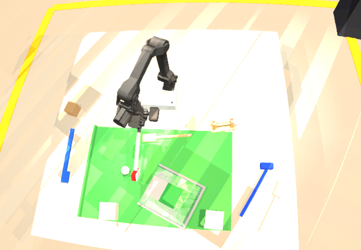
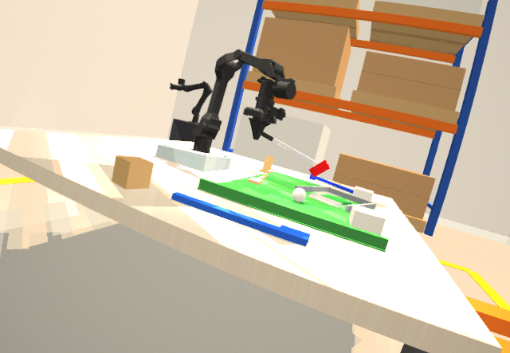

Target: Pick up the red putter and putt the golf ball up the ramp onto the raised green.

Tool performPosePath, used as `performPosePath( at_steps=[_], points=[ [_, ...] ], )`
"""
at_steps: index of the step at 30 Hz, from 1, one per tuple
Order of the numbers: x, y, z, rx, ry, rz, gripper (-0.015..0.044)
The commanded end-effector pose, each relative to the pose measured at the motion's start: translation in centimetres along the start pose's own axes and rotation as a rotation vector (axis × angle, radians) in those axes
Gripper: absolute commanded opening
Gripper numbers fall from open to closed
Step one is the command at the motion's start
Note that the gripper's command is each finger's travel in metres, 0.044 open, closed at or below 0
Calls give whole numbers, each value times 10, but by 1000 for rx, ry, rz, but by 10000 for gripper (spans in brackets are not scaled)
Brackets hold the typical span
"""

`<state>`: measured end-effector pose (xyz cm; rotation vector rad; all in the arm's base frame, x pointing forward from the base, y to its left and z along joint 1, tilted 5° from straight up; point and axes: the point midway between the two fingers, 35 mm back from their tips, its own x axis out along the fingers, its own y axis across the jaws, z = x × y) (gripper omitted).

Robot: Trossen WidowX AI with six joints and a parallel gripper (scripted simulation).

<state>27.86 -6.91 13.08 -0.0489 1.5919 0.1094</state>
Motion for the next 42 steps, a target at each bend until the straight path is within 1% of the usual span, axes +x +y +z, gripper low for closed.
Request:
performPosePath(
  at_steps=[1, 10, 17, 26, 42],
  points=[
    [1, -16, -7, 116, 4, -1, 0],
    [4, -52, -29, 395, 18, 5, 0],
    [10, -53, -30, 401, 18, 5, 0],
    [43, -53, -30, 401, 18, 5, 0],
    [65, -53, -30, 401, 18, 5, 0]
  ],
)
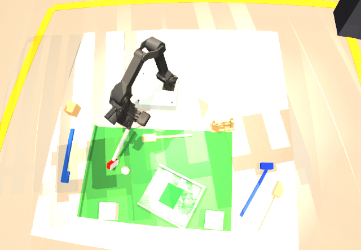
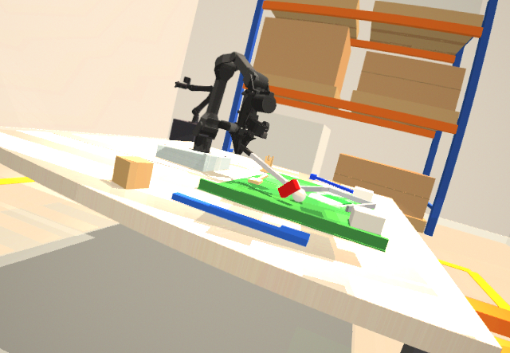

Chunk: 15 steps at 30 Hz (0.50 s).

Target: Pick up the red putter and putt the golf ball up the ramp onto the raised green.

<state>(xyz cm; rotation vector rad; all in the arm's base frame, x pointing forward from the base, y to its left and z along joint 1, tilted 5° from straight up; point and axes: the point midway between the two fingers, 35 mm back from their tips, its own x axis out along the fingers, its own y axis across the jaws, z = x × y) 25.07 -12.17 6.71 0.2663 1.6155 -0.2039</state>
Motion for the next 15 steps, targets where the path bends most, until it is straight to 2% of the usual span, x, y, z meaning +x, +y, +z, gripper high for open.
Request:
performPosePath(
  at_steps=[1, 15],
  points=[
    [4, 0, 2, 3, -10, -1, 0],
    [9, 0, 0, 0, -3, -1, 0]
  ],
)
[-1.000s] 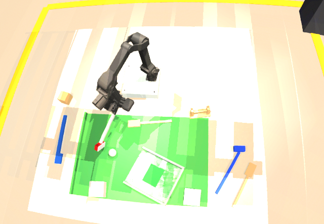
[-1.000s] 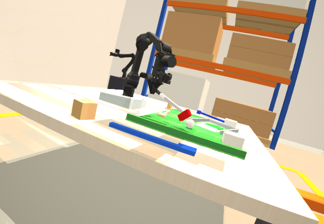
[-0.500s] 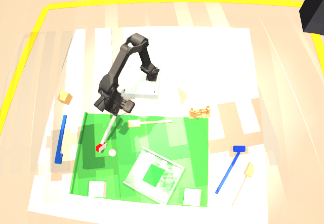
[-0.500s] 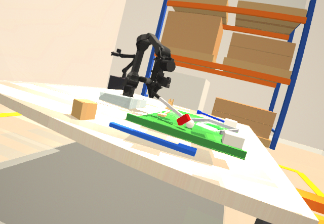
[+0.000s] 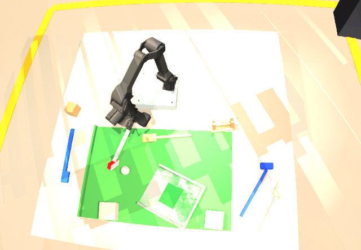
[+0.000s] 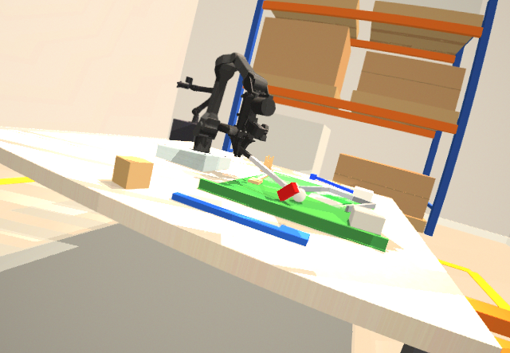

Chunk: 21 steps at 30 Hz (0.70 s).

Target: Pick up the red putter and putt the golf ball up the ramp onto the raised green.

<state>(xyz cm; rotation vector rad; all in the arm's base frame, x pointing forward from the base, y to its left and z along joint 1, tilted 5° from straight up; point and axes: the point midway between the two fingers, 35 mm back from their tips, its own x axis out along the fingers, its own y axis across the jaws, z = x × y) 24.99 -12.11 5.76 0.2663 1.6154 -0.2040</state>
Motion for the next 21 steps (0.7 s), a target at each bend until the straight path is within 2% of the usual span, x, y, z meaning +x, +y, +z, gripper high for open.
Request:
performPosePath(
  at_steps=[1, 10, 16, 21],
  points=[
    [-1, -1, 1, 0, -3, -1, 0],
    [2, -30, 2, 3, -9, -4, 0],
    [3, -27, 0, 6, -3, 1, 0],
    [2, 20, 8, 5, -8, 2, 0]
  ],
)
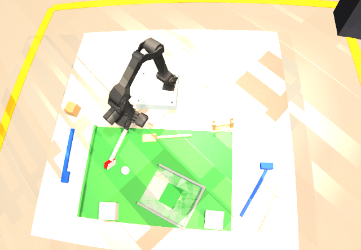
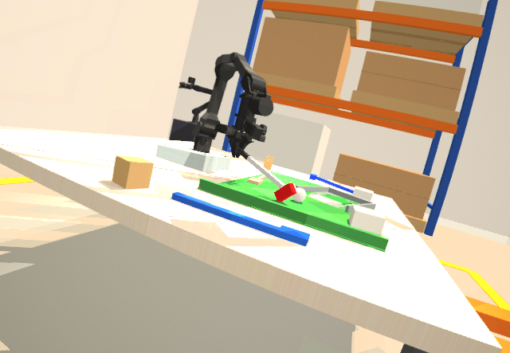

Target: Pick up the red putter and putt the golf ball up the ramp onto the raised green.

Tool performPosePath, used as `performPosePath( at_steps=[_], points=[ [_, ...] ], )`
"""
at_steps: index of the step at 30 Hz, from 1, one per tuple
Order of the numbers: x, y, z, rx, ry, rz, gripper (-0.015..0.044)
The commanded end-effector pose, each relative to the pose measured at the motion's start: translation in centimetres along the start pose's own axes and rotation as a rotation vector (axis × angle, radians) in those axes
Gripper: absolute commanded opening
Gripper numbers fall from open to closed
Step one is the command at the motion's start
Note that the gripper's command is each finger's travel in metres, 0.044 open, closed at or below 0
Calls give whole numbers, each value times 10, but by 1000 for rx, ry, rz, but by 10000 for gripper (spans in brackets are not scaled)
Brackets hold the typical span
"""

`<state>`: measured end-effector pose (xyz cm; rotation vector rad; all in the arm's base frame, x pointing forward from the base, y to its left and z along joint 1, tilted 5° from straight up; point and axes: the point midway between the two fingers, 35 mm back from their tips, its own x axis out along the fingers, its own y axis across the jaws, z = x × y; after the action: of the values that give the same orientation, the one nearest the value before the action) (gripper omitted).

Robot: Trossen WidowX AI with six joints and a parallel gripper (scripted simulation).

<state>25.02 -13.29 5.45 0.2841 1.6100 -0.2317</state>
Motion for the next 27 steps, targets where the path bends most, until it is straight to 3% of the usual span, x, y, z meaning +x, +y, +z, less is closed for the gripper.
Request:
performPosePath(
  at_steps=[1, 7, 13, 24, 27],
  points=[
    [-1, 45, 4, -25, -4, 8, 0],
    [-2, 118, -5, -27, -5, 15, 0],
    [-10, 120, -5, -27, -5, 15, 0],
    [-61, 119, -6, -27, -5, 15, 0],
    [-53, 120, -7, -26, 5, 15, 0]
  ],
)
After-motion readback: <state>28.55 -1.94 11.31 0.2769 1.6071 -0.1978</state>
